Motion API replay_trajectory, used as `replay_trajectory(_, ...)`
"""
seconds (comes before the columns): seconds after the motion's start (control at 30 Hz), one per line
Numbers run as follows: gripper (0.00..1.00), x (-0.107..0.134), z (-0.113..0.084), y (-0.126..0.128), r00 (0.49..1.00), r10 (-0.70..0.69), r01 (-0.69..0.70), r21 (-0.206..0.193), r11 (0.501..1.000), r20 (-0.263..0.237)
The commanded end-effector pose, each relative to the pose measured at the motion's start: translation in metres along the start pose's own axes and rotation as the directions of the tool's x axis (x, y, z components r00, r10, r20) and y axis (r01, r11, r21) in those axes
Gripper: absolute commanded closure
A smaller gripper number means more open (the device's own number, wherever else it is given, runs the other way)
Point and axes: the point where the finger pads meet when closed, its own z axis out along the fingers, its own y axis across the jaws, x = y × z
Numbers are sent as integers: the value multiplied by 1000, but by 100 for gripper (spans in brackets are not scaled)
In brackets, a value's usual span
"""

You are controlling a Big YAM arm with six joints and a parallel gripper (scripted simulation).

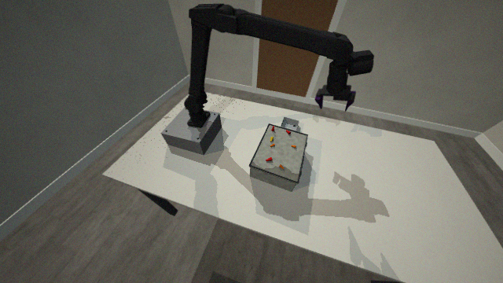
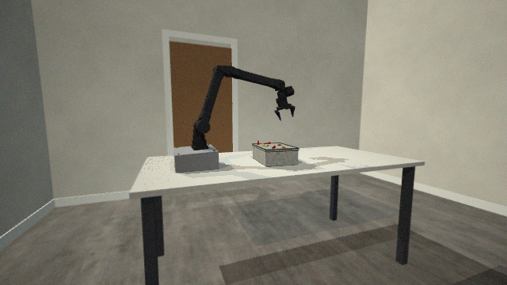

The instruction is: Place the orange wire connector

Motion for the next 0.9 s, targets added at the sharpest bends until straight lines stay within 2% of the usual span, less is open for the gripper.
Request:
replay_trajectory(0.0, 0, -6, -38, 27, 998, -60, 60, -27, 998, -11)
replay_trajectory(0.07, 0, -6, -38, 27, 998, -60, 60, -27, 998, -11)
replay_trajectory(0.1, 0, 1, -45, 52, 996, -81, 78, -79, 994, -33)
replay_trajectory(0.43, 0, 31, -75, 142, 980, -171, 137, -277, 951, -103)
replay_trajectory(0.53, 0, 32, -76, 147, 979, -176, 139, -288, 947, -105)
replay_trajectory(0.87, 0, 28, -74, 133, 981, -168, 134, -274, 952, -102)
